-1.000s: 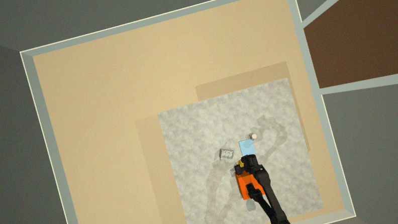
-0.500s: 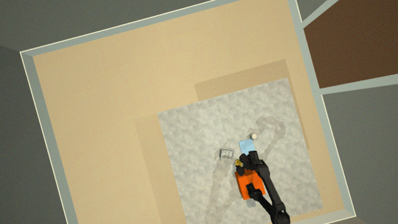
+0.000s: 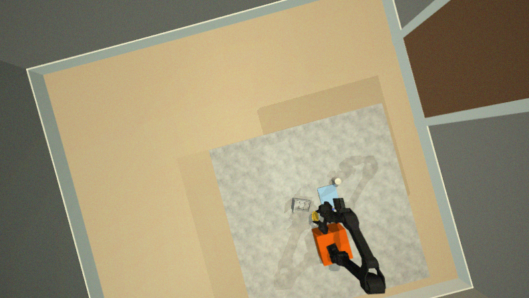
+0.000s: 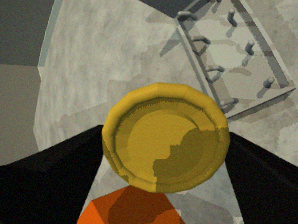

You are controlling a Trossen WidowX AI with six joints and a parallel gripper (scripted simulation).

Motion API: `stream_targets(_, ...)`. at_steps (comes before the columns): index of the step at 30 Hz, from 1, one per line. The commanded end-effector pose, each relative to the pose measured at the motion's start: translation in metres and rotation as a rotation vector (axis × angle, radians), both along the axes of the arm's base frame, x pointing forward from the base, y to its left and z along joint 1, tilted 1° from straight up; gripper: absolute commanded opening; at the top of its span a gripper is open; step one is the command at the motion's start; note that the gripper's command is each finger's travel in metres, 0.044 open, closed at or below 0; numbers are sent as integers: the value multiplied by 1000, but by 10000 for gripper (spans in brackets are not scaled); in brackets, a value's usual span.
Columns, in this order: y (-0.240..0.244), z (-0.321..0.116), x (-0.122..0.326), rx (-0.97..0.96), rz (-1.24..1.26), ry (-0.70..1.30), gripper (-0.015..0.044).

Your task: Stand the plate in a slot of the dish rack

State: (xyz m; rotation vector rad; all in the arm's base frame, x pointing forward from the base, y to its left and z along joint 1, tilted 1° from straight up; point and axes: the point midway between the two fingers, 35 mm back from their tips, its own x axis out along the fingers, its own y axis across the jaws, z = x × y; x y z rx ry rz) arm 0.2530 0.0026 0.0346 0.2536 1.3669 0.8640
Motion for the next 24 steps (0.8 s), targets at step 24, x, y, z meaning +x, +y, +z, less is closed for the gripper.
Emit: stream_targets(24,-4,-22,0,339,134,-578,0)
